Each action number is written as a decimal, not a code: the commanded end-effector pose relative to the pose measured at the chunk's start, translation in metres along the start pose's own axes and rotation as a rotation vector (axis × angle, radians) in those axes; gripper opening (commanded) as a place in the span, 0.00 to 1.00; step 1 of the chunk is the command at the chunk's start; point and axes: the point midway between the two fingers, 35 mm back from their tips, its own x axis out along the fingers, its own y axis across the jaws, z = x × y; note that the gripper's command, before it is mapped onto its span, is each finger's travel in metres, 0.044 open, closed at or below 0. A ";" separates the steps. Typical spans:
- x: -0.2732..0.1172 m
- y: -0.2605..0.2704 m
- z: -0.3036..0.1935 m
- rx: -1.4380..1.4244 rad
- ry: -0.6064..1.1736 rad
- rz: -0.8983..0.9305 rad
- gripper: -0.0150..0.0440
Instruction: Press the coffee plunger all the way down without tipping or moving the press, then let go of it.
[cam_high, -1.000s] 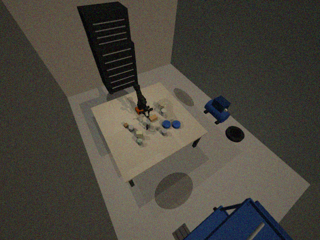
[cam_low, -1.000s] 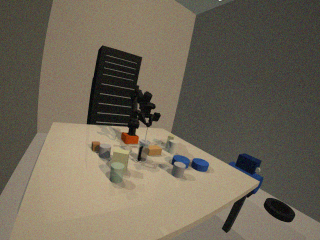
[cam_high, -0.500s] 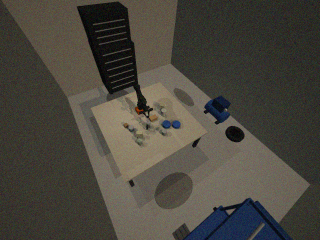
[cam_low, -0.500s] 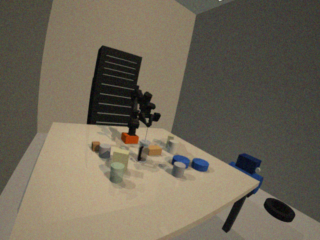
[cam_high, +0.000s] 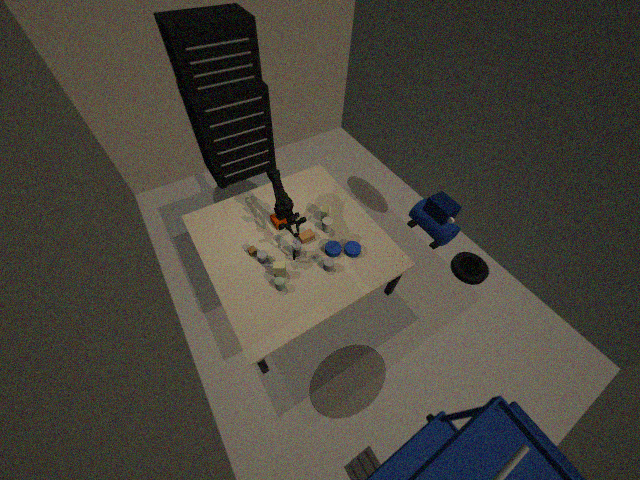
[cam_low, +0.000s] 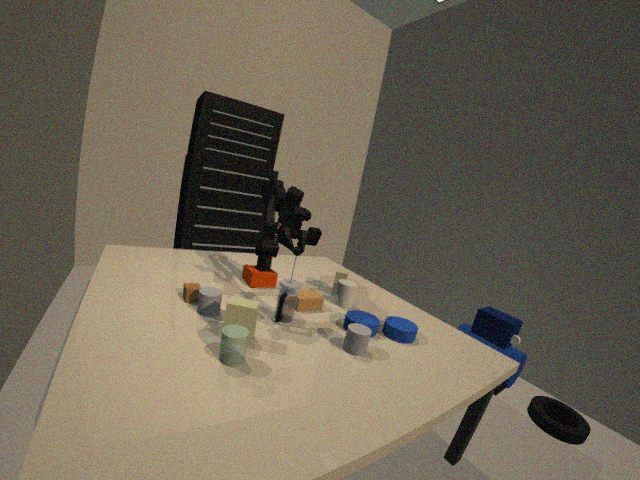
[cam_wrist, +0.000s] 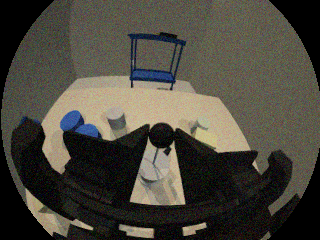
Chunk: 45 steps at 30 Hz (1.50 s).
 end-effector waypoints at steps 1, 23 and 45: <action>0.011 0.000 -0.026 0.006 0.061 -0.001 0.45; 0.033 0.000 -0.056 0.006 0.061 -0.001 0.45; 0.056 0.002 -0.064 0.006 0.060 -0.001 0.45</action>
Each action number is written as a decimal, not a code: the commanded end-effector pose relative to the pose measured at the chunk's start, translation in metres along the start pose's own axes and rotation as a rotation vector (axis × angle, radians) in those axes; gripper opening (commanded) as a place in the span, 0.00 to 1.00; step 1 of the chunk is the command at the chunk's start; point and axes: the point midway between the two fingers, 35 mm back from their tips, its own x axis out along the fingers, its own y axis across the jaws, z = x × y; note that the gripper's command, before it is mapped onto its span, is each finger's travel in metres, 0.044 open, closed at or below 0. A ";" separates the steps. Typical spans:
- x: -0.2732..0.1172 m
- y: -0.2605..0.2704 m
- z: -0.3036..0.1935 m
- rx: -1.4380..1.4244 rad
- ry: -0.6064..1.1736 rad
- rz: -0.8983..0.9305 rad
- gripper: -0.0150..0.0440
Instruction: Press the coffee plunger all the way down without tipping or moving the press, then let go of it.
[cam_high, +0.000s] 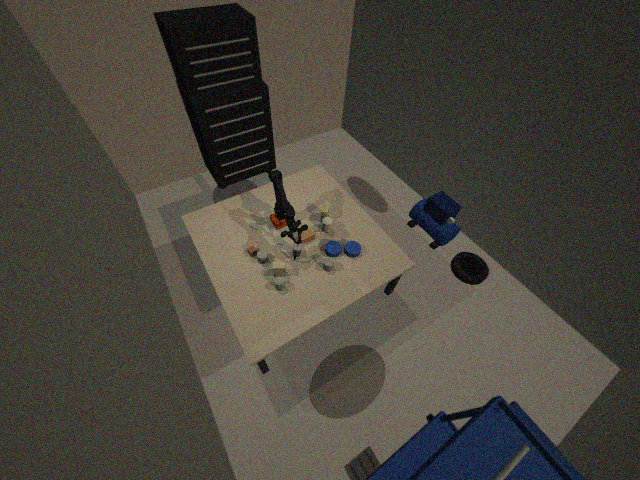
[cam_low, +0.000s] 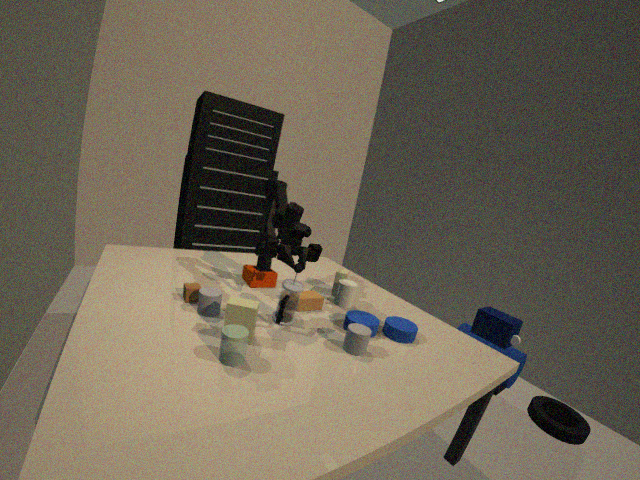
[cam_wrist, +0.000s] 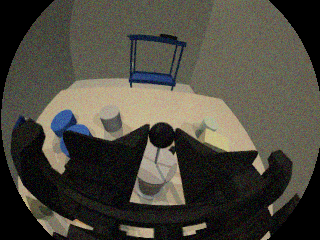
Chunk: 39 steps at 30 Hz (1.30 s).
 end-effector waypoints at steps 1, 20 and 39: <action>0.008 0.000 -0.032 0.010 0.102 -0.002 0.45; 0.013 0.000 -0.028 0.010 0.102 -0.002 0.45; 0.015 0.000 -0.025 0.010 0.101 -0.002 0.45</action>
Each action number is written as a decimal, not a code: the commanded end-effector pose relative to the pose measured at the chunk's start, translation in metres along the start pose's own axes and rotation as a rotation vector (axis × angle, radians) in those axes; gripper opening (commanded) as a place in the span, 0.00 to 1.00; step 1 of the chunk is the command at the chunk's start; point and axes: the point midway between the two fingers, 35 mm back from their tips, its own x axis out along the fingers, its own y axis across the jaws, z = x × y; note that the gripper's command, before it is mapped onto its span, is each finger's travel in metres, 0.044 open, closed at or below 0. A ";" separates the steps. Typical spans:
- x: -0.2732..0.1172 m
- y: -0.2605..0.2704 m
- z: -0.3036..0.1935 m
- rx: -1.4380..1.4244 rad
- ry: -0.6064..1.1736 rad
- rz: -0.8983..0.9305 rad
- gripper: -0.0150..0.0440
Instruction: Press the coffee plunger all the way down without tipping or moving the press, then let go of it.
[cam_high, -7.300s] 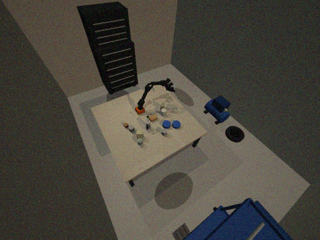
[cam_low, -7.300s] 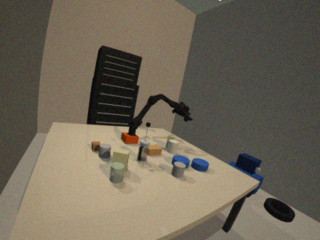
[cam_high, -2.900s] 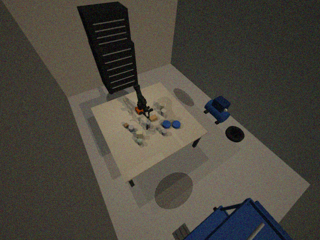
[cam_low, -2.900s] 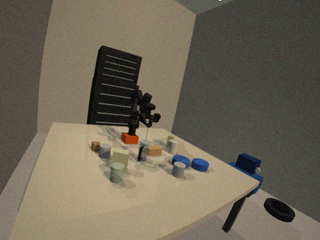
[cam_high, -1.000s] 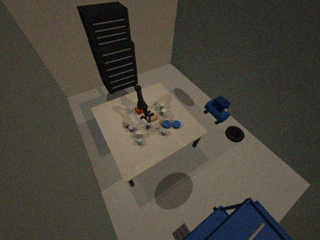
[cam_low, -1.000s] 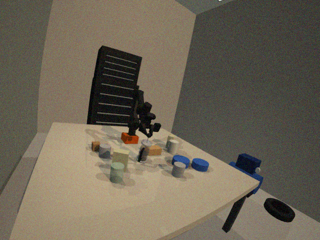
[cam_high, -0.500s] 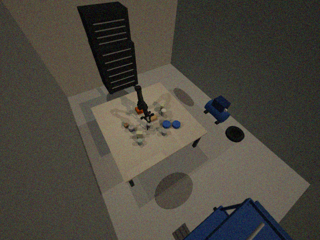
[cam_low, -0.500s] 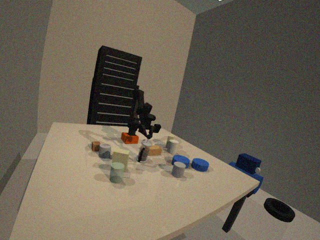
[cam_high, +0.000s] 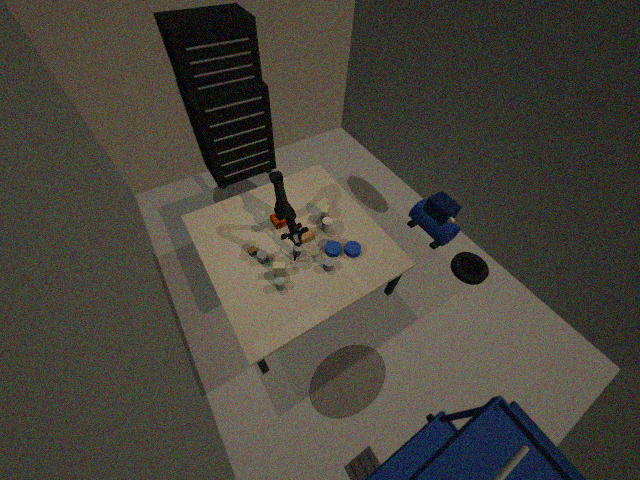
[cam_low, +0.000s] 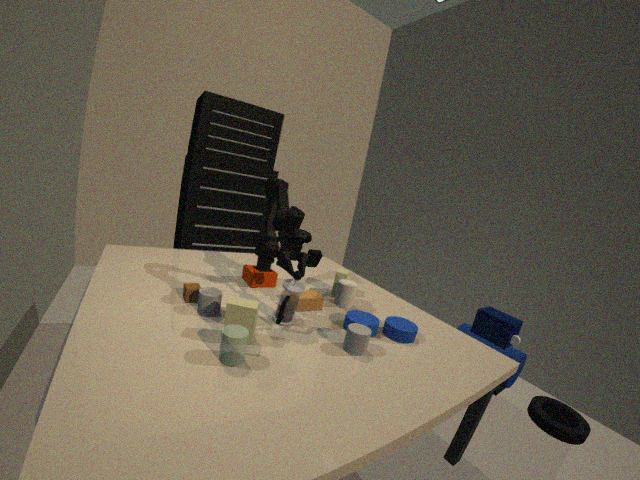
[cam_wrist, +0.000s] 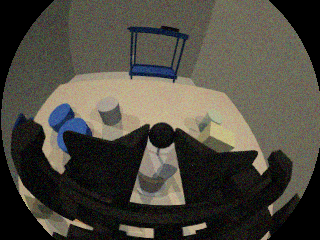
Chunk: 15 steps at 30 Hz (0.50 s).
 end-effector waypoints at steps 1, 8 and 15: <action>0.004 0.000 -0.011 0.010 0.043 -0.001 0.45; 0.005 0.000 -0.011 0.010 0.043 -0.001 0.45; 0.006 0.000 -0.010 0.010 0.043 -0.001 0.45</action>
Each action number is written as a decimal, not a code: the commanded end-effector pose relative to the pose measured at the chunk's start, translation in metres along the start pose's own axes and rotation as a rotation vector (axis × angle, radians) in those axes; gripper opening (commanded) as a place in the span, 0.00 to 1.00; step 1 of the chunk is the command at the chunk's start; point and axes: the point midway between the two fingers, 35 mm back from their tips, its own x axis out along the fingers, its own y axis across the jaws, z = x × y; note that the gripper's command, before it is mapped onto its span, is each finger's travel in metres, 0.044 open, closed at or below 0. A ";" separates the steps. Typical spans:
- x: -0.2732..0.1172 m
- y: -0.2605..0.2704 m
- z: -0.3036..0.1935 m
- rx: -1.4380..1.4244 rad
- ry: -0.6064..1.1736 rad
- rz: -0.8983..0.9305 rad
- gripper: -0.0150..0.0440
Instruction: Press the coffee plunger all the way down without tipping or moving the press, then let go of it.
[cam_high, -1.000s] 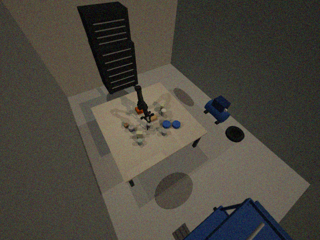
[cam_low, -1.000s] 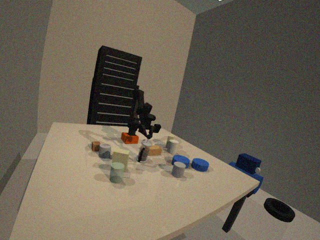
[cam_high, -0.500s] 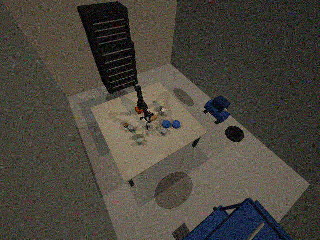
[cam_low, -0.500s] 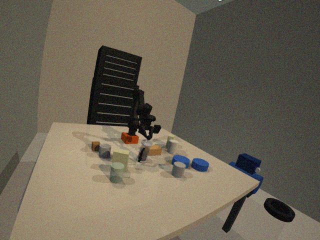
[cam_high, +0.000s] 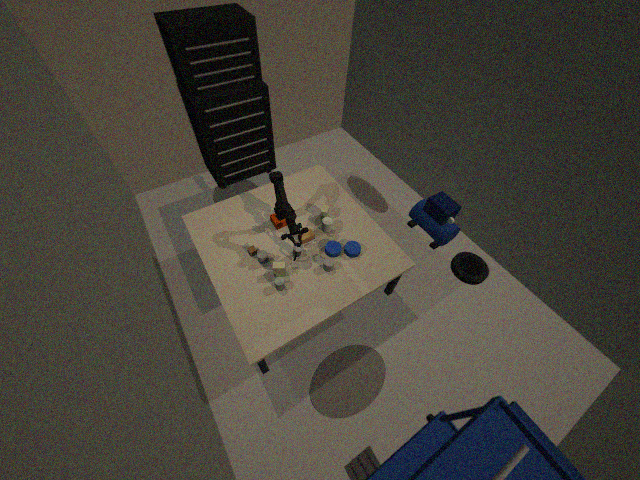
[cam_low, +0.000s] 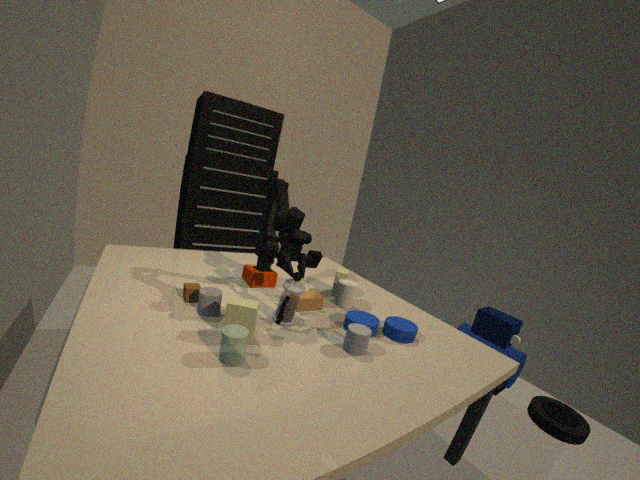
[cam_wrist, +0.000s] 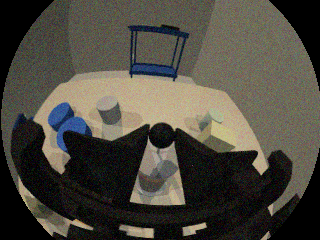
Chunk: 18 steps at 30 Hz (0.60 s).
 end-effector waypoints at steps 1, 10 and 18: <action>0.004 0.000 -0.008 0.009 0.033 -0.001 0.45; 0.004 0.000 -0.007 0.009 0.033 -0.001 0.45; 0.005 0.000 -0.007 0.009 0.033 -0.001 0.45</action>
